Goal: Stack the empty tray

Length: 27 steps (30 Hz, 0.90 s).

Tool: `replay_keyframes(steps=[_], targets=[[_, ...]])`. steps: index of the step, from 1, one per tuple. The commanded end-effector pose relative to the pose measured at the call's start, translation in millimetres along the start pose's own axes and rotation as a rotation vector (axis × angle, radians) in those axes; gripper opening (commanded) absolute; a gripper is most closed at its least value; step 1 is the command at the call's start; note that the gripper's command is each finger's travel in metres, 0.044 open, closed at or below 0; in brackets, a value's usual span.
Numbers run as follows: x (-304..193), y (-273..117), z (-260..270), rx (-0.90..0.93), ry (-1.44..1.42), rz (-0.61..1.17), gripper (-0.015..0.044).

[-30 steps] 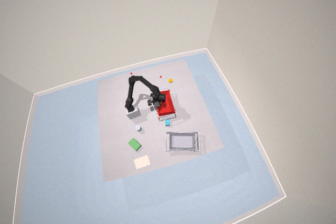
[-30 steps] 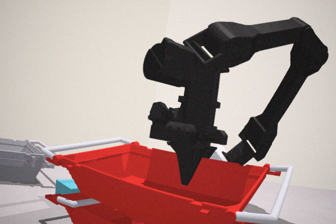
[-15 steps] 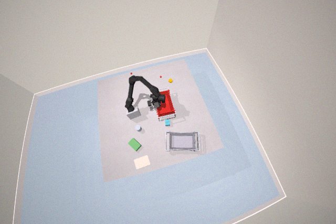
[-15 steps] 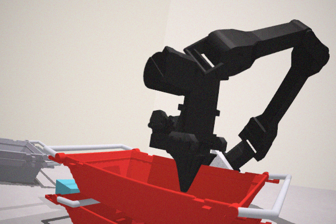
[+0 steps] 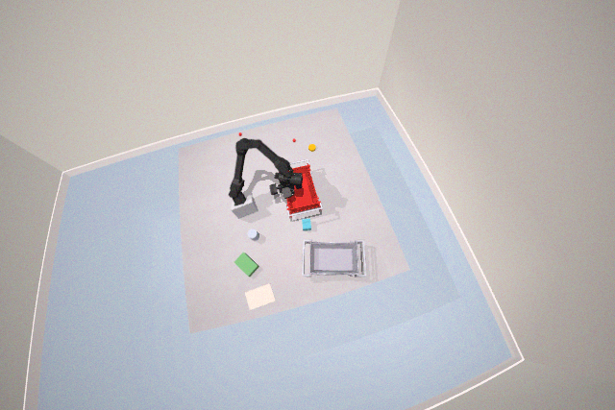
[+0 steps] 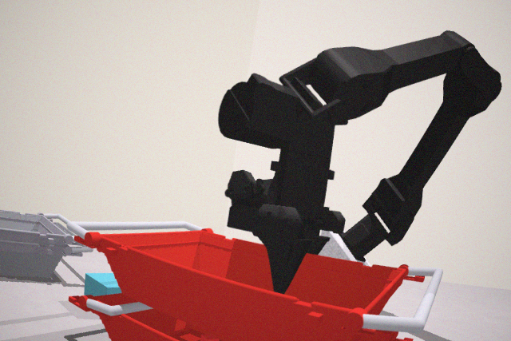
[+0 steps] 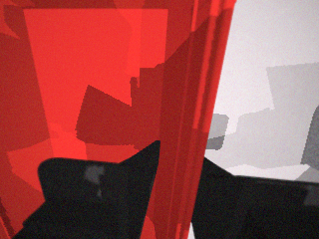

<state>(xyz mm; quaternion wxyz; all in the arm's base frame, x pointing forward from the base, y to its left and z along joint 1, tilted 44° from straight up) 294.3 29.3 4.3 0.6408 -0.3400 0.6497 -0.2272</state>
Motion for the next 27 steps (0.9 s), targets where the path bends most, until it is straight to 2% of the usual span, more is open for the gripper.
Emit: replay_keyframes(steps=[1,26,27], targets=[[-2.5,3.3,0.0,-0.009,-0.004,0.001,0.0073],[-2.5,3.3,0.0,-0.009,-0.004,0.001,0.044],[-2.3,3.0,-0.5,-0.011,-0.007,-0.001,0.044]])
Point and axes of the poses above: the point midway between the two fingers, 35 mm back from their tips, its own y axis out along the fingers, its own z axis across the jaws, x = y × z, the point moved 3 cm from there along -y, back along the fingers
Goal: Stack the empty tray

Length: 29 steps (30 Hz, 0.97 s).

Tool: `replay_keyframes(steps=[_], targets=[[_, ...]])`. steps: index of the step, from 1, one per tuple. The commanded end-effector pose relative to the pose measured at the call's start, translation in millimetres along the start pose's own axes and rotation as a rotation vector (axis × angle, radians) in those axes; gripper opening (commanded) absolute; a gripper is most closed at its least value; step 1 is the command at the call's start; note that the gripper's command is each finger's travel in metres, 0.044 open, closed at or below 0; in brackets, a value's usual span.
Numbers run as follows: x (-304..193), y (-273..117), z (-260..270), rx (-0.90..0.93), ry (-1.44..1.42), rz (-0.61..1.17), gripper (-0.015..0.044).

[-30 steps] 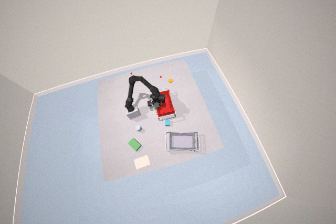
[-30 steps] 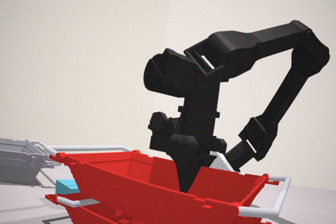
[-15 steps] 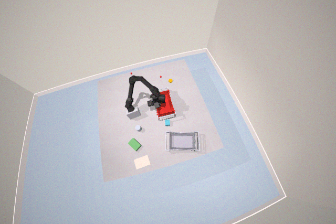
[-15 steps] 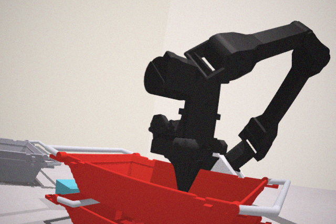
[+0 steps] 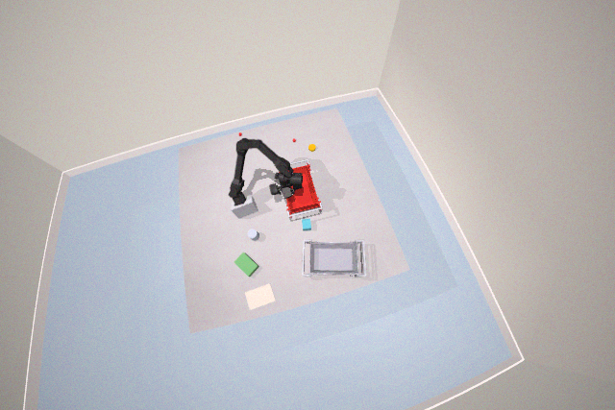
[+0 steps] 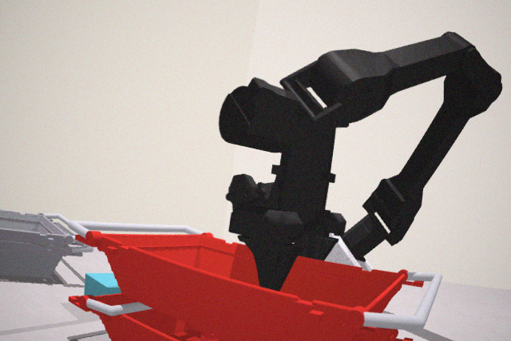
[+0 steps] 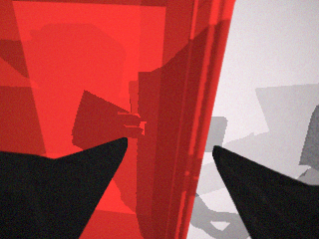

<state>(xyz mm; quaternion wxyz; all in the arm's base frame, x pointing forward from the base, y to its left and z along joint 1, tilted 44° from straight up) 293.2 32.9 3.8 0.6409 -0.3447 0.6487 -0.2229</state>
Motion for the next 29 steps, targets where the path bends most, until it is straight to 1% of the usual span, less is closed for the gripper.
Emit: replay_keyframes(steps=[1,6,9,24,29], targets=[[0.0,0.0,0.0,0.0,0.0,0.0,0.044],[0.1,-1.0,0.2,0.0,0.0,0.0,0.044],[0.7,-9.8,1.9,0.001,0.001,-0.002,0.044],[1.3,-105.8,0.6,0.001,0.004,-0.003,0.044],[1.0,-110.2,-0.2,0.001,0.004,-0.002,0.044]])
Point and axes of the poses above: the point midway between the two fingers, 35 mm back from their tips, its own y axis out along the fingers, its own z axis across the jaws, x = y × z, the point moved 3 cm from there along -y, back along the fingers
